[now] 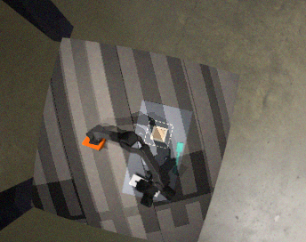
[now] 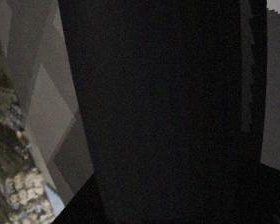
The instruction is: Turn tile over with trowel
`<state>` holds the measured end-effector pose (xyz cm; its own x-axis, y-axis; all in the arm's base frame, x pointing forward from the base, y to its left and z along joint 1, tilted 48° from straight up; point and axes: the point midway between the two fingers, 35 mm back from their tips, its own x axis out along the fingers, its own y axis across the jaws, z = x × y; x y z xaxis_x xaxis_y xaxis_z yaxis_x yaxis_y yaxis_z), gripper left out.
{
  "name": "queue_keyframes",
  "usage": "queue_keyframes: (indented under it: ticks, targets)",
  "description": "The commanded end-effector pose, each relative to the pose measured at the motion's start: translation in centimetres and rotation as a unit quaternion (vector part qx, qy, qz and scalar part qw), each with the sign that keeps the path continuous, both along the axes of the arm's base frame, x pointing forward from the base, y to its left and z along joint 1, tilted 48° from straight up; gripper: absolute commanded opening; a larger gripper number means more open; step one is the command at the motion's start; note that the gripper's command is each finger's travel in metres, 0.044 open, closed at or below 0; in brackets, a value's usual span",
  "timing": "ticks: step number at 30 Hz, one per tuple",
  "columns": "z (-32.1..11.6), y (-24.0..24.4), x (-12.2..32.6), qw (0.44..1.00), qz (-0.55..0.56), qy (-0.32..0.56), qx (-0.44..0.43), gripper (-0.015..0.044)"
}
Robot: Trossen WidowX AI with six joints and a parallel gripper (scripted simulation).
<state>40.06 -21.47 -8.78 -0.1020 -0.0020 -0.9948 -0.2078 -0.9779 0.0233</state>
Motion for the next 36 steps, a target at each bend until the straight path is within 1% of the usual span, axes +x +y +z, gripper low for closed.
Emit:
queue_keyframes:
  ticks: [1,30,36]
  targets:
    - [0.3,-0.6,0.0,1.000,-0.014,0.009,-0.016,0.0000]
    - [-2.2,2.1,0.5,1.000,-0.014,0.009,-0.014,0.0000]
    - [-2.2,2.1,0.5,1.000,-0.014,0.009,-0.014,0.0158]
